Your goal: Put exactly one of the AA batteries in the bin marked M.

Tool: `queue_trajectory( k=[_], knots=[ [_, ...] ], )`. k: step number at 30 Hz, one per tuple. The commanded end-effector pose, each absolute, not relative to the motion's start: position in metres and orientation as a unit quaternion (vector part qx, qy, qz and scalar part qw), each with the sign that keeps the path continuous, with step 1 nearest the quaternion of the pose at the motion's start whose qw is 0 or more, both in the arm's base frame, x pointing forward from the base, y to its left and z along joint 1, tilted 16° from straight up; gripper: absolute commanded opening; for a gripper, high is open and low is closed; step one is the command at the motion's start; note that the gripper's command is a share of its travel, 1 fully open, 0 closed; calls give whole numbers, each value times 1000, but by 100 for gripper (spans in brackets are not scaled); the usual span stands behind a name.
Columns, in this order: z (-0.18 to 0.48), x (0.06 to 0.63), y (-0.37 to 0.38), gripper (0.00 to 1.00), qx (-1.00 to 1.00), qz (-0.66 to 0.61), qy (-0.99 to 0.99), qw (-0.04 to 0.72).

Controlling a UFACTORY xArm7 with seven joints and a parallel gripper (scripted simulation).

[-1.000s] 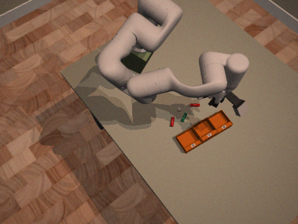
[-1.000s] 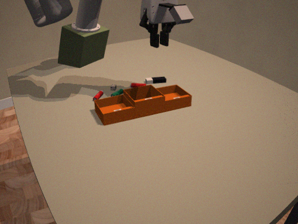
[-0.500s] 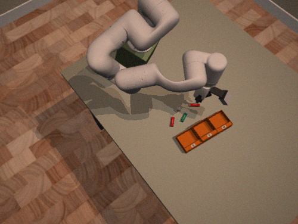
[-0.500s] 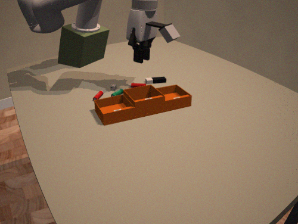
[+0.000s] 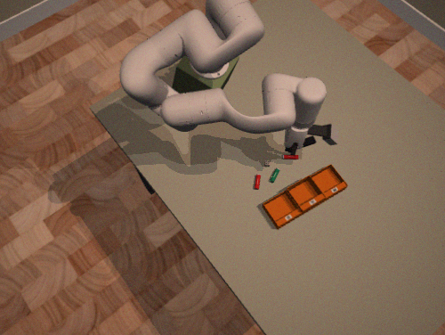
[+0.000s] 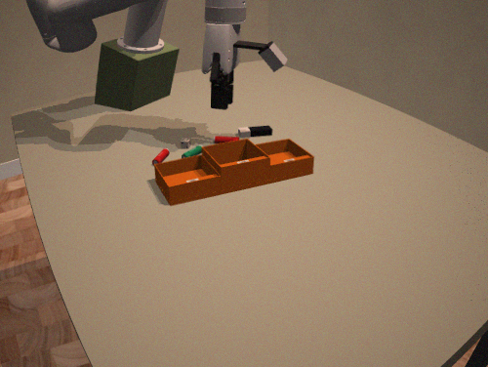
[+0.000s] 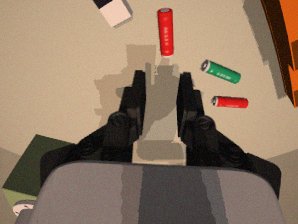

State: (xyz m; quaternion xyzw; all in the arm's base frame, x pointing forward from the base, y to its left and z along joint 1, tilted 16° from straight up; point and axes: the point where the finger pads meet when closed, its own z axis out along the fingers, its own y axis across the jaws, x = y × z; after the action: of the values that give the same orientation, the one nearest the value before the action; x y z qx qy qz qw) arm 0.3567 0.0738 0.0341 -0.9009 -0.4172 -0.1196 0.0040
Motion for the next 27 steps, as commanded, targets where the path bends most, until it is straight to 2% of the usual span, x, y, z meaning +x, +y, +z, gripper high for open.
queue_trajectory(
  k=[1, 27],
  knots=[
    [36, 362, 76, 28, -874, -137, -465, 4],
    [37, 364, 78, 28, -874, -137, -465, 4]
  ],
)
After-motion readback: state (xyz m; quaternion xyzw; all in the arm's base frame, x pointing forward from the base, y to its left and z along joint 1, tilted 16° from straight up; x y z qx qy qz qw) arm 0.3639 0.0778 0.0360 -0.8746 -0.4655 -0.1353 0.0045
